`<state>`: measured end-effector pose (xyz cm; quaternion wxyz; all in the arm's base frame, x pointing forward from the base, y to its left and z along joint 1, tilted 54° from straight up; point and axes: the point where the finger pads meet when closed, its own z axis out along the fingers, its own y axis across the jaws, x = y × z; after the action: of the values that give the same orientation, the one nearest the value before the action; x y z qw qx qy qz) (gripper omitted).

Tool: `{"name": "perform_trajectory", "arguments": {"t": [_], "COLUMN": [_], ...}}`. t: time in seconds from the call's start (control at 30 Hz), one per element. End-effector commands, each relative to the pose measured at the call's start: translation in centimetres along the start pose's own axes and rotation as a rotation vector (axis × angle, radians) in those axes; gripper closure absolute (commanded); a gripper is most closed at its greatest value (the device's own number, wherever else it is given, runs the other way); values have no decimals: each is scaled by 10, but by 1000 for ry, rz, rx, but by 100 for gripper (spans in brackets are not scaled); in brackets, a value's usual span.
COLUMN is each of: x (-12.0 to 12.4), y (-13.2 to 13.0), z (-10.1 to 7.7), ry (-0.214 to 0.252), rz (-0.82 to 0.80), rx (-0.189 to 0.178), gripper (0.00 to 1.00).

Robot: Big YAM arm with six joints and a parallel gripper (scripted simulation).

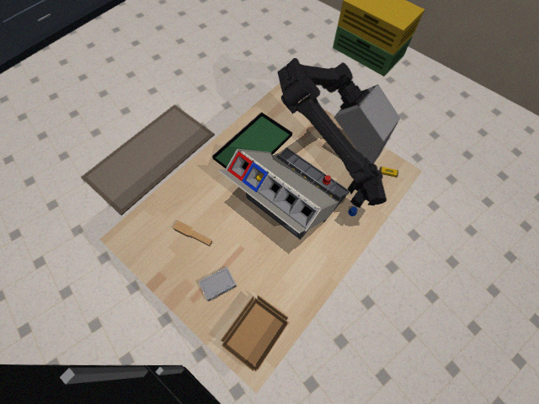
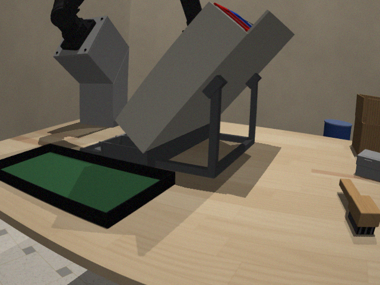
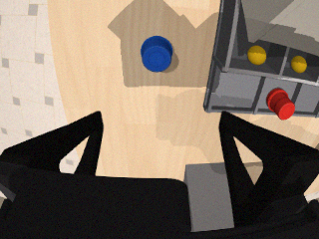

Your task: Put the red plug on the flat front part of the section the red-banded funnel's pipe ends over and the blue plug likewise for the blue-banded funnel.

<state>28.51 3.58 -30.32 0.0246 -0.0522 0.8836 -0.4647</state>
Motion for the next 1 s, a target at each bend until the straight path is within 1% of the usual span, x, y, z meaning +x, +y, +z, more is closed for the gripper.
{"name": "perform_trajectory", "arguments": {"t": [0.0,0.63,0.97], "x": [-13,-19,-17], "y": [5,5,6], "z": [-4,-4,57], "ry": [-13,-11,-25], "rz": [10,6,42], "rx": [-7,-6,-23], "gripper": [13,13,13]}}
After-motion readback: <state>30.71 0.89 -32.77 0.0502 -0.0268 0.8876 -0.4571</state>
